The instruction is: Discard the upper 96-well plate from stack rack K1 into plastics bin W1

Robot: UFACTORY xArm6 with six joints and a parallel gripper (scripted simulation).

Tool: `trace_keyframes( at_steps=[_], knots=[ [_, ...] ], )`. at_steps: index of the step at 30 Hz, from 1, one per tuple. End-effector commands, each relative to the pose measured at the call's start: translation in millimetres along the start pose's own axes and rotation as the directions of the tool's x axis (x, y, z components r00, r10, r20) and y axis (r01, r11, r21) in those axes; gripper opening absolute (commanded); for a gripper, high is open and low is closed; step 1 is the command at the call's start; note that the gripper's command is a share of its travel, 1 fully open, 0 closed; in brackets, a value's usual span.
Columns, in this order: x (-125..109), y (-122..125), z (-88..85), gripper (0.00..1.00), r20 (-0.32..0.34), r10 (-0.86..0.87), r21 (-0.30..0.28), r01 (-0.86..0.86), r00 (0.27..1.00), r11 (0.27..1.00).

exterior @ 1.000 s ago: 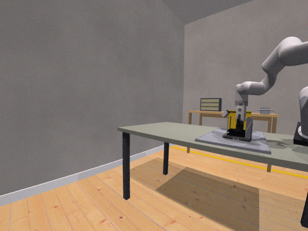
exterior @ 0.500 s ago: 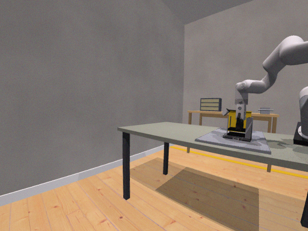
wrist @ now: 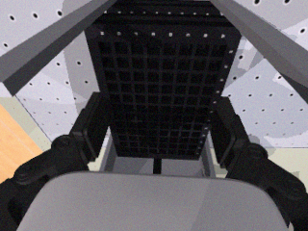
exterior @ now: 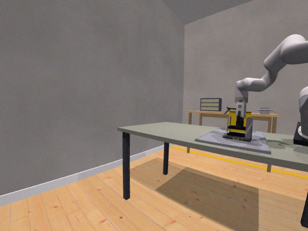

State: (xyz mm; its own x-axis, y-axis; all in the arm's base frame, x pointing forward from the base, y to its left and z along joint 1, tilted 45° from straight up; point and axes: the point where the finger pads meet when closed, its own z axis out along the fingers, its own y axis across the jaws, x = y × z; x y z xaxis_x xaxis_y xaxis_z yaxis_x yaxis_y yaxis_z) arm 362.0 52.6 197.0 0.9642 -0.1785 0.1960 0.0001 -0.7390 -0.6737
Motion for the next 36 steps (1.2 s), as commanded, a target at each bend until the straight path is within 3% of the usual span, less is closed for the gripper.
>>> trace_keyframes(
  at_steps=[1, 36],
  knots=[
    [1, 0, -6.4, 0.0, -0.001, -0.001, 0.0, 0.001, 1.0, 1.0],
    [1, 0, -58.1, 0.0, -0.001, -0.001, 0.0, 0.001, 1.0, 1.0]
  ],
)
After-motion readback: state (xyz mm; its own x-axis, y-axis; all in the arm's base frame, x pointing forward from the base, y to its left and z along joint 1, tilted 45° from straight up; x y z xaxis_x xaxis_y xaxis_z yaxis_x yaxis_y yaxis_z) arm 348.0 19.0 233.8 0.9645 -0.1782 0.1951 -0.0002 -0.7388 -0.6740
